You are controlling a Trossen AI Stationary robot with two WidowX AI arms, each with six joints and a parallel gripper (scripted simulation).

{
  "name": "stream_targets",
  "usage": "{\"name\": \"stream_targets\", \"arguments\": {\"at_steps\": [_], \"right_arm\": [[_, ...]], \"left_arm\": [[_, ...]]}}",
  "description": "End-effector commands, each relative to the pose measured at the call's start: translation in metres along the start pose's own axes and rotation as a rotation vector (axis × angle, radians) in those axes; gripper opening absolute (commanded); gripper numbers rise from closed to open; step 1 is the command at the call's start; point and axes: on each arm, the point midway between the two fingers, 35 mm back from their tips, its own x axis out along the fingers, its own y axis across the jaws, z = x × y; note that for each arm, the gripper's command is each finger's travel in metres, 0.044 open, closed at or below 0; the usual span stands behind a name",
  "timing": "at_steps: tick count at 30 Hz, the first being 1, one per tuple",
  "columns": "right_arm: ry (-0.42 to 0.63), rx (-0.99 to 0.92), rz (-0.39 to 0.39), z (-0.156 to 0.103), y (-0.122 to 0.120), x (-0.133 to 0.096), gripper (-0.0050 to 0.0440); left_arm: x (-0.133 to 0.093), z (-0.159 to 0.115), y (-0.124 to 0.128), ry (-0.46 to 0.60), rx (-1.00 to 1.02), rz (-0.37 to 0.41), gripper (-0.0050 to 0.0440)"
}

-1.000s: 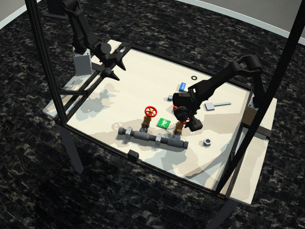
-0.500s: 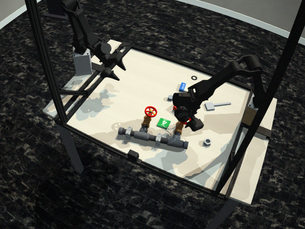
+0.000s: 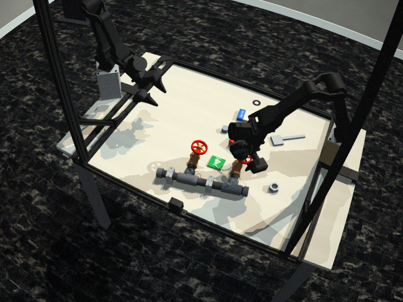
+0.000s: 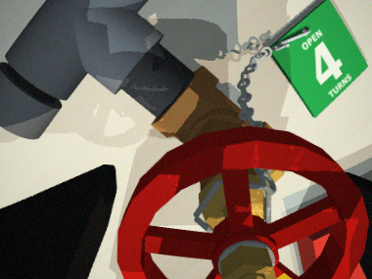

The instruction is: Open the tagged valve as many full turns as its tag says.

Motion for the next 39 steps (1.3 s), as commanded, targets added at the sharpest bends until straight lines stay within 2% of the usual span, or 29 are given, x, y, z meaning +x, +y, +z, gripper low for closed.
{"name": "stream_targets", "arguments": {"at_steps": [1, 3, 5, 18, 20, 22, 29, 37, 39], "right_arm": [[0.0, 0.219, 0.0, 0.0, 0.0, 0.0, 0.04], [0.0, 0.219, 0.0, 0.0, 0.0, 0.0, 0.04], [0.0, 0.385, 0.0, 0.0, 0.0, 0.0, 0.04], [0.001, 1.059, 0.0, 0.0, 0.0, 0.0, 0.04], [0.001, 1.059, 0.0, 0.0, 0.0, 0.0, 0.04], [0.001, 1.225, 0.0, 0.0, 0.0, 0.0, 0.04], [0.002, 1.577, 0.0, 0.0, 0.0, 0.0, 0.04], [0.002, 1.587, 0.0, 0.0, 0.0, 0.0, 0.04], [0.0, 1.566, 0.0, 0.0, 0.0001, 0.0004, 0.0352]], "left_arm": [[0.0, 0.0, 0.0, 0.0, 0.0, 0.0, 0.04], [0.0, 0.0, 0.0, 0.0, 0.0, 0.0, 0.04], [0.0, 0.0, 0.0, 0.0, 0.0, 0.0, 0.04], [0.0, 0.0, 0.0, 0.0, 0.0, 0.0, 0.04], [0.0, 0.0, 0.0, 0.0, 0.0, 0.0, 0.04], [0.0, 0.0, 0.0, 0.0, 0.0, 0.0, 0.04], [0.0, 0.0, 0.0, 0.0, 0.0, 0.0, 0.04], [0.0, 0.0, 0.0, 0.0, 0.0, 0.0, 0.04], [0.0, 0.0, 0.0, 0.0, 0.0, 0.0, 0.04]]}}
